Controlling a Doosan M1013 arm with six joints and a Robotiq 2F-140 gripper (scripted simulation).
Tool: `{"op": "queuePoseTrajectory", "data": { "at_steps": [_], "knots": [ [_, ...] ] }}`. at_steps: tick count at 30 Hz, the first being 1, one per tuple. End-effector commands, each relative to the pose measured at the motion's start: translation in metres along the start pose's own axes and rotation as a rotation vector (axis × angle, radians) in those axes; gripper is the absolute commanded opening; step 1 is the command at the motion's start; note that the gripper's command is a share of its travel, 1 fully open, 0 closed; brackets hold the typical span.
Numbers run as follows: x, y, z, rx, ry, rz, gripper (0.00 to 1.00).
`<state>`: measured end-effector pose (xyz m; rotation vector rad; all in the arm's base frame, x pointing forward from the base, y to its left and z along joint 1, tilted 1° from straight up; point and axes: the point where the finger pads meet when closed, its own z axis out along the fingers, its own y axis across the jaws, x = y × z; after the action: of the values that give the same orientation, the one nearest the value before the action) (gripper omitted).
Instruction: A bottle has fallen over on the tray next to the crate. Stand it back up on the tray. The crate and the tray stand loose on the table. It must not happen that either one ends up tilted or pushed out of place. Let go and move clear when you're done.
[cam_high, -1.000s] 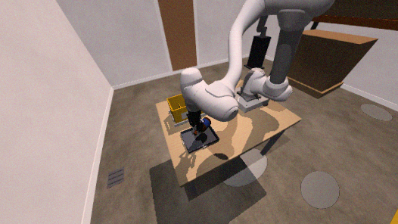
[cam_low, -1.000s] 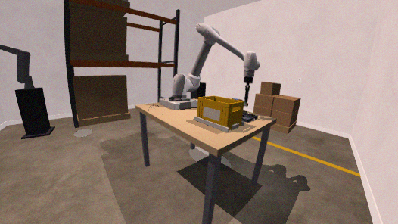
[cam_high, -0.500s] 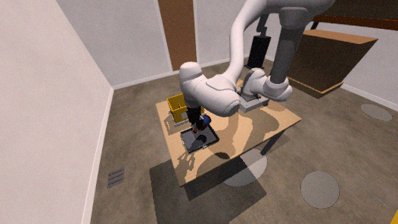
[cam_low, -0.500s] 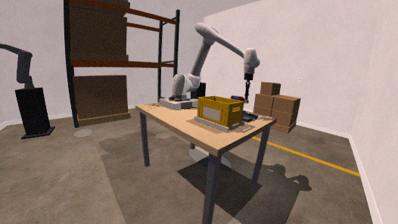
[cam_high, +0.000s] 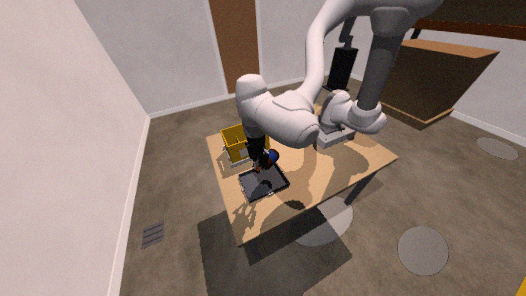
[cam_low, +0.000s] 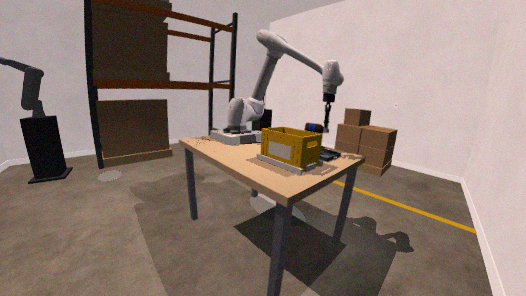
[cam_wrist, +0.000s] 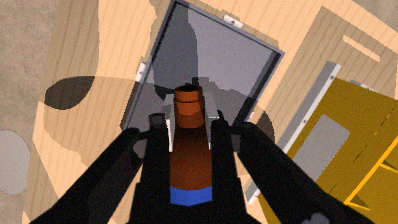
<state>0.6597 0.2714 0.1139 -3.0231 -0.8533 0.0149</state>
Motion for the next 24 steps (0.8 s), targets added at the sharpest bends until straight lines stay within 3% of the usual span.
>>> {"op": "queuePoseTrajectory", "data": {
  "at_steps": [1,24],
  "knots": [
    [0.000,0.000,-0.005,0.000,0.000,0.000,0.10],
    [0.000,0.000,-0.029,0.000,0.000,0.000,0.10]
  ]
}}
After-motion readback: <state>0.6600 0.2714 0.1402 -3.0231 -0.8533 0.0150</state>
